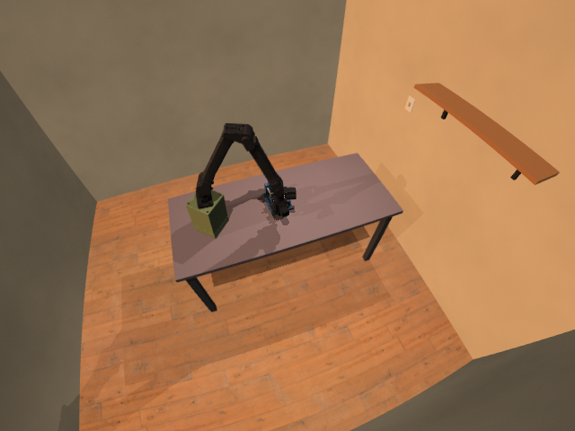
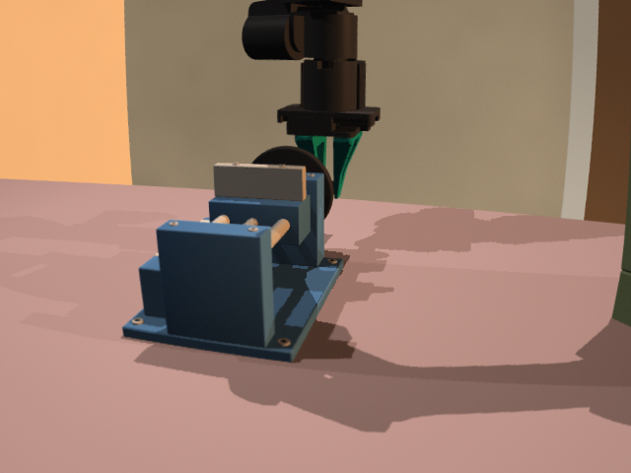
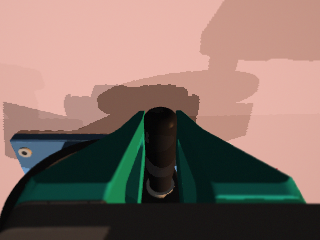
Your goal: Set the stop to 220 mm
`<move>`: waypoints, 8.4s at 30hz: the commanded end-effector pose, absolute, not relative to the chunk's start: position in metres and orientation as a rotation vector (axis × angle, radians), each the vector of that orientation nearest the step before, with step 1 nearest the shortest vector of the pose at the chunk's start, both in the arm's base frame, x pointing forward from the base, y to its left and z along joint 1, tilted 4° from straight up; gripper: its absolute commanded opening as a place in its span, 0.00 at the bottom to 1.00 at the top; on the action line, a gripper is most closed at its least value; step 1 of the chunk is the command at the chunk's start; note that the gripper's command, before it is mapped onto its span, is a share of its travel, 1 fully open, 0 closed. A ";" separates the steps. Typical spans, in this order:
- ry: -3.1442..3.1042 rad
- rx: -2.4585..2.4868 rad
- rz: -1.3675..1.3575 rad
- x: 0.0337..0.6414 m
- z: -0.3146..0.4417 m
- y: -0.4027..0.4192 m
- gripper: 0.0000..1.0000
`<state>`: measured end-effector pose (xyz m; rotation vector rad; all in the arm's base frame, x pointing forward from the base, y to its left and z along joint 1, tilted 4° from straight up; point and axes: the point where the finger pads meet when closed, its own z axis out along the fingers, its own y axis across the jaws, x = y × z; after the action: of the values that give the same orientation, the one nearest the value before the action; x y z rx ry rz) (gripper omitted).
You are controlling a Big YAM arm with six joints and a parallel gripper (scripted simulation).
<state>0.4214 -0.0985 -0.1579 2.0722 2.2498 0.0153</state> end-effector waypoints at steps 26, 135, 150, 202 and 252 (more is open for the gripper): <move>2.220 2.067 0.023 0.436 -0.108 -0.103 0.06; 2.228 2.054 0.040 0.519 -0.129 -0.092 0.06; 2.225 2.056 0.035 0.518 -0.143 -0.097 0.06; 2.251 2.076 0.000 0.474 -0.191 -0.103 0.06; 2.257 2.082 -0.012 0.436 -0.196 -0.105 0.06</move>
<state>0.4615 -0.0968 -0.1850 2.0555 2.2372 0.0397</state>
